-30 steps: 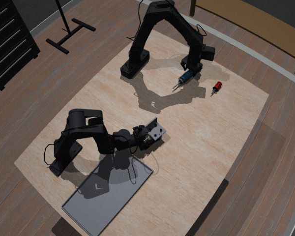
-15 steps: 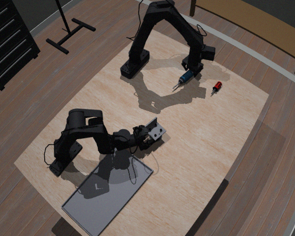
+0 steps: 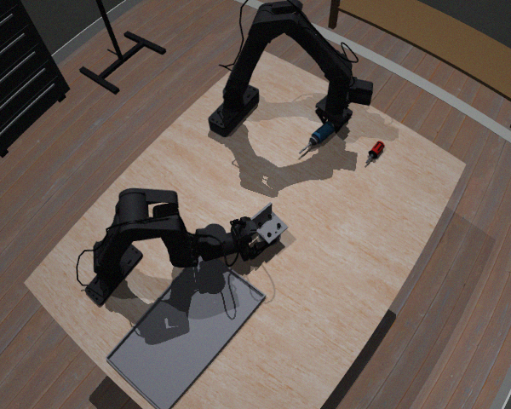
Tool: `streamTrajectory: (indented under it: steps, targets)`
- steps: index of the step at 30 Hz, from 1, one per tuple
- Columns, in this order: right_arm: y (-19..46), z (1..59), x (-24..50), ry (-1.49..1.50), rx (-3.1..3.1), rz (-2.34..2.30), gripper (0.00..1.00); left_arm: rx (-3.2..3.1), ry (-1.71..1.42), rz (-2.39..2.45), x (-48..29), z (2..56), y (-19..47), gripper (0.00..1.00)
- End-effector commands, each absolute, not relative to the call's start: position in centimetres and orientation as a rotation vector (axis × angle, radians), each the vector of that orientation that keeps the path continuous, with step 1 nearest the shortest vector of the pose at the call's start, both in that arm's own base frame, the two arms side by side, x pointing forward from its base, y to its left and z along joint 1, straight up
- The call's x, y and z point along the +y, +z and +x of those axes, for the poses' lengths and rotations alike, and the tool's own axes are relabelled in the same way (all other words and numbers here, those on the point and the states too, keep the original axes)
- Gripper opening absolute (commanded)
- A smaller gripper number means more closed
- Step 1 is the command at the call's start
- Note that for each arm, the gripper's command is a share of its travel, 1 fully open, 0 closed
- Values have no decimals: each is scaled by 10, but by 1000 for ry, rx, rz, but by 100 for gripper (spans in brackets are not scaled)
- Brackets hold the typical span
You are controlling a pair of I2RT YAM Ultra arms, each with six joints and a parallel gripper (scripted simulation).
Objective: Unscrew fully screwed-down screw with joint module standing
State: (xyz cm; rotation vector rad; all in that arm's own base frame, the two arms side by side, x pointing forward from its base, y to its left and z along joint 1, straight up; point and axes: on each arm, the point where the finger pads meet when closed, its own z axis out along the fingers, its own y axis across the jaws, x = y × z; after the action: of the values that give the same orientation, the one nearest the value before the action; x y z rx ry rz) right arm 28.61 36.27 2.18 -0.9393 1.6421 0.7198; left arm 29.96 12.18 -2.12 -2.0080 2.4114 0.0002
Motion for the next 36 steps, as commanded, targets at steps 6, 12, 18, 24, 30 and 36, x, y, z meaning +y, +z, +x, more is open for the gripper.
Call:
streamTrajectory:
  steps: [6, 12, 18, 24, 30, 36]
  targets:
    - [24, 287, 364, 720, 1643, -935, 59, 2400, 3, -1993, 124, 303, -18, 55]
    - [24, 287, 364, 720, 1643, -935, 59, 2400, 3, -1993, 124, 303, -18, 46]
    - [24, 287, 364, 720, 1643, -935, 59, 2400, 3, -1993, 124, 303, -18, 46]
    - [24, 287, 364, 720, 1643, -935, 59, 2400, 3, -1993, 124, 303, -18, 46]
    - [24, 287, 364, 720, 1643, -935, 59, 2400, 3, -1993, 124, 303, -18, 45]
    - [24, 287, 364, 720, 1643, -935, 59, 2400, 3, -1993, 124, 303, -18, 45]
